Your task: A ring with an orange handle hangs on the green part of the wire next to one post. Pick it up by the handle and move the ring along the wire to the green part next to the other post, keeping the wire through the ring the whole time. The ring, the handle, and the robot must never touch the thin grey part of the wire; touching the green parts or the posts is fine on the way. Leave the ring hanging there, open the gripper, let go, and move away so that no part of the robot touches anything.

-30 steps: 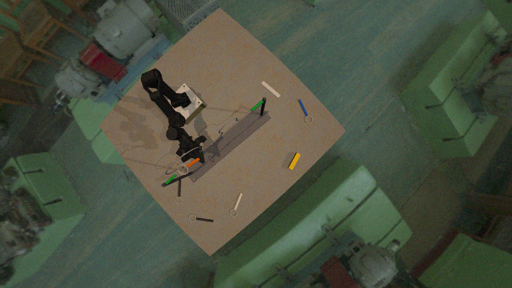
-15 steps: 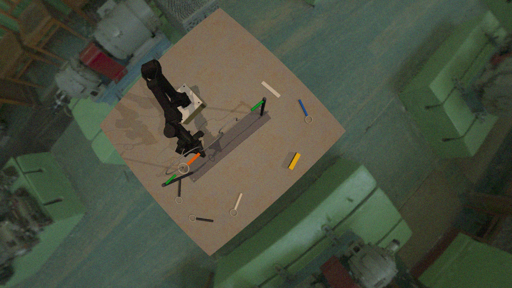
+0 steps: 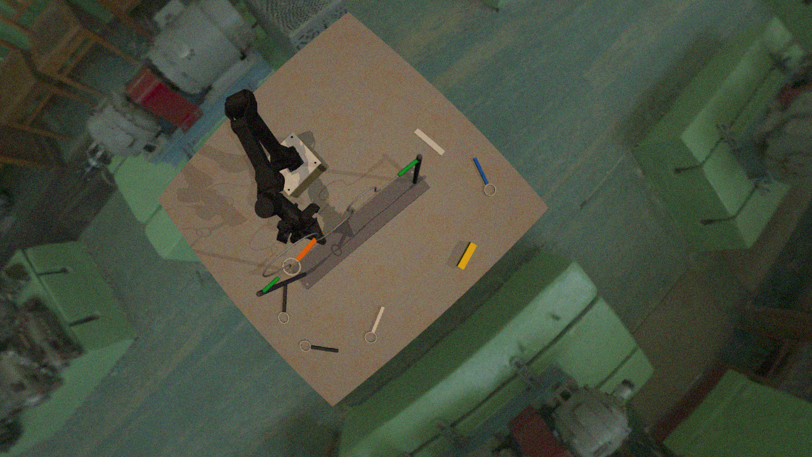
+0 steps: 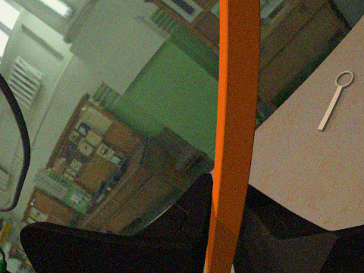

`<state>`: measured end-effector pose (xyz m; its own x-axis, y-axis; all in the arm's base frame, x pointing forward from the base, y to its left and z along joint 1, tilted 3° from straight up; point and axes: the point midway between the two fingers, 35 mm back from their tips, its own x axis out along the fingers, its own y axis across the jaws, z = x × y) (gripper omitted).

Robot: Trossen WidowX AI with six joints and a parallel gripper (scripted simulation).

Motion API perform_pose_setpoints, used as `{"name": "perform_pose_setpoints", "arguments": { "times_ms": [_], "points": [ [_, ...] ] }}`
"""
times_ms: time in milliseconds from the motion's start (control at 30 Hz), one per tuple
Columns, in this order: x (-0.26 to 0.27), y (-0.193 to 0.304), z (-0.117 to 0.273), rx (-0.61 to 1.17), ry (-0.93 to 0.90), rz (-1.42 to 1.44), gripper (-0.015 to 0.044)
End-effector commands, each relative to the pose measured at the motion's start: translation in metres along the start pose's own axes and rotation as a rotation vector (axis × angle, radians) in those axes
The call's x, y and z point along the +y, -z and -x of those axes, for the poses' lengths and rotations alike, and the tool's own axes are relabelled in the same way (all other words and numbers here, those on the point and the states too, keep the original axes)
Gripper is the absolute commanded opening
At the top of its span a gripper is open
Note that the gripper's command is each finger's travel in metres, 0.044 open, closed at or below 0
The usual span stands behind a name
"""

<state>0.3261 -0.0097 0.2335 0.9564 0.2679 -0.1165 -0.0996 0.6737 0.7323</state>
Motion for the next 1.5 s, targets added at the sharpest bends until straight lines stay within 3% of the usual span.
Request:
{"name": "perform_pose_setpoints", "arguments": {
  "times_ms": [0,1467],
  "points": [
    [0.010,-0.005,0.004,0.008,-0.020,-0.018,-0.0150],
    [0.038,-0.009,0.021,0.140,-0.061,-0.193,-0.0150]
  ]
}}
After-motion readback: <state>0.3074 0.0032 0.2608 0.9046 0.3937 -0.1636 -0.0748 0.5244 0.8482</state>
